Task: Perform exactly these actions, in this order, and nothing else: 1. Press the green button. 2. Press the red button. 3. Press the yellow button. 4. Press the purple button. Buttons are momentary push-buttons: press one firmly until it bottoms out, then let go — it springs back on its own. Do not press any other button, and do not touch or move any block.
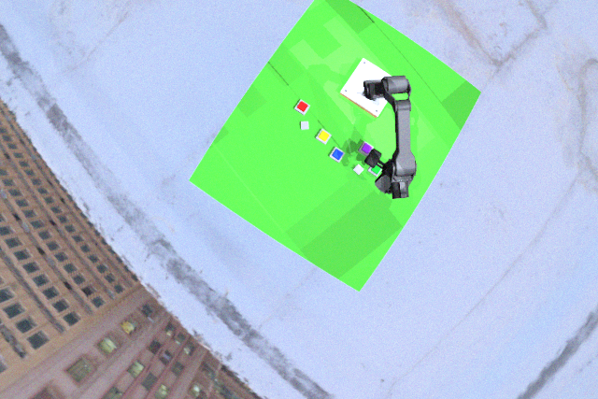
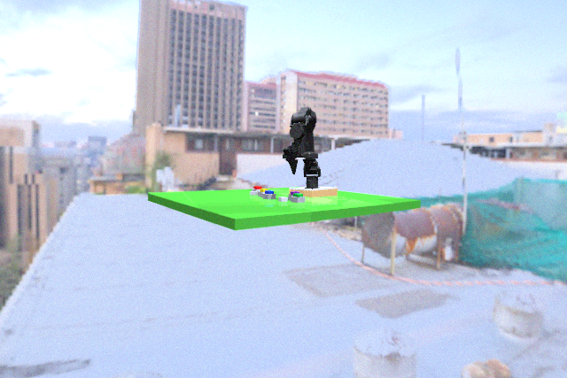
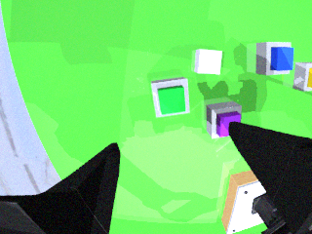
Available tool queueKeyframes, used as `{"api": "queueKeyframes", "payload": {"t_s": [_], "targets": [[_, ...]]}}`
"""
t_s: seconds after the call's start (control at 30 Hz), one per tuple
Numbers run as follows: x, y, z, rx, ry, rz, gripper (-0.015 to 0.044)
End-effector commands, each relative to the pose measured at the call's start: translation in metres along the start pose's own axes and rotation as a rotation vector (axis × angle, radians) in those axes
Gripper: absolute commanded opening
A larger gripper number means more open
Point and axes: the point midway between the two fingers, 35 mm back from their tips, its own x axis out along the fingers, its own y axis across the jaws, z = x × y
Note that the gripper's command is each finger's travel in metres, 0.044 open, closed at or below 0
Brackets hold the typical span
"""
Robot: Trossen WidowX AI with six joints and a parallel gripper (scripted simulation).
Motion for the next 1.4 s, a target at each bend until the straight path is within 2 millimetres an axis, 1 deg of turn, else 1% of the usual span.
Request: {"api": "queueKeyframes", "payload": {"t_s": [0.0, 0.03, 0.07, 0.1, 0.2, 0.23, 0.27, 0.5, 0.53, 0.9, 1.37], "targets": [[0.004, -0.008, -0.001, 0.019, 0.012, -0.044, 0.0400], [0.004, -0.008, -0.001, 0.019, 0.012, -0.044, 0.0400], [0.007, -0.008, -0.001, 0.019, 0.012, -0.044, 0.0374], [0.014, -0.008, 0.000, 0.019, 0.012, -0.044, 0.0348], [0.056, -0.010, -0.001, 0.019, 0.012, -0.044, 0.0269], [0.063, -0.011, -0.001, 0.019, 0.012, -0.044, 0.0242], [0.066, -0.011, -0.002, 0.019, 0.012, -0.044, 0.0216], [0.066, -0.011, -0.002, 0.019, 0.012, -0.044, 0.0032], [0.066, -0.011, -0.002, 0.019, 0.012, -0.044, 0.0020], [0.067, -0.011, -0.002, 0.019, 0.012, -0.044, 0.0020], [0.089, -0.012, -0.002, 0.019, 0.012, -0.044, 0.0020]]}}
